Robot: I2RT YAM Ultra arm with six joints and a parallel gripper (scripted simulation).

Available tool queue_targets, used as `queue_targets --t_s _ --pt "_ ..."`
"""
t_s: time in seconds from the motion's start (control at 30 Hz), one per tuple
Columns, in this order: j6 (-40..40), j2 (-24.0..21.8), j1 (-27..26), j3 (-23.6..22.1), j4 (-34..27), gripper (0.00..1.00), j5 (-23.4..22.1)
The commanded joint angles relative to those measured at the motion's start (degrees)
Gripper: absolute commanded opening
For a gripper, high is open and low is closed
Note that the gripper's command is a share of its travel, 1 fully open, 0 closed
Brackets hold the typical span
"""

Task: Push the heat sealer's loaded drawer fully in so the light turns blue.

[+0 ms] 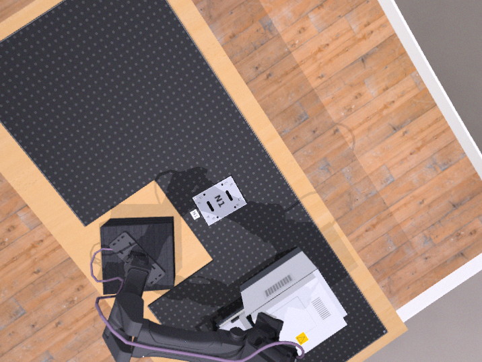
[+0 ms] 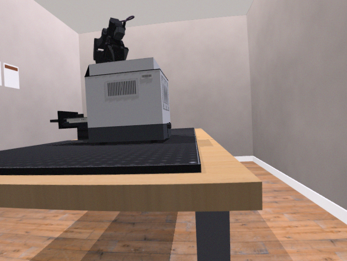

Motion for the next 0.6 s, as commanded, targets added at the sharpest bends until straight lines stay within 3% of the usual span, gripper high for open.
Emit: queue_targets --t_s 0.0,0.03,0.1,0.43,0.5,0.53,0.57 --pt "-2.4 -2.84 -2.61 1.45 -2.02 0.45 -1.75" --pt "-2.9 -3.02 -3.31 1.29 -2.14 0.45 -2.23" --pt "-2.27 -1.96 -2.99 3.52 -5.24 0.45 2.06" --pt "-6.04 -3.86 -8.14 2.27 -6.57 0.45 -1.89" --pt "-5.33 -3.18 -8.74 3.85 -8.3 0.45 -0.97" --pt "-3.5 -0.41 -9.02 4.92 -9.82 0.45 0.52" --pt "-4.04 -0.38 -9.59 4.6 -9.69 0.45 -0.59"
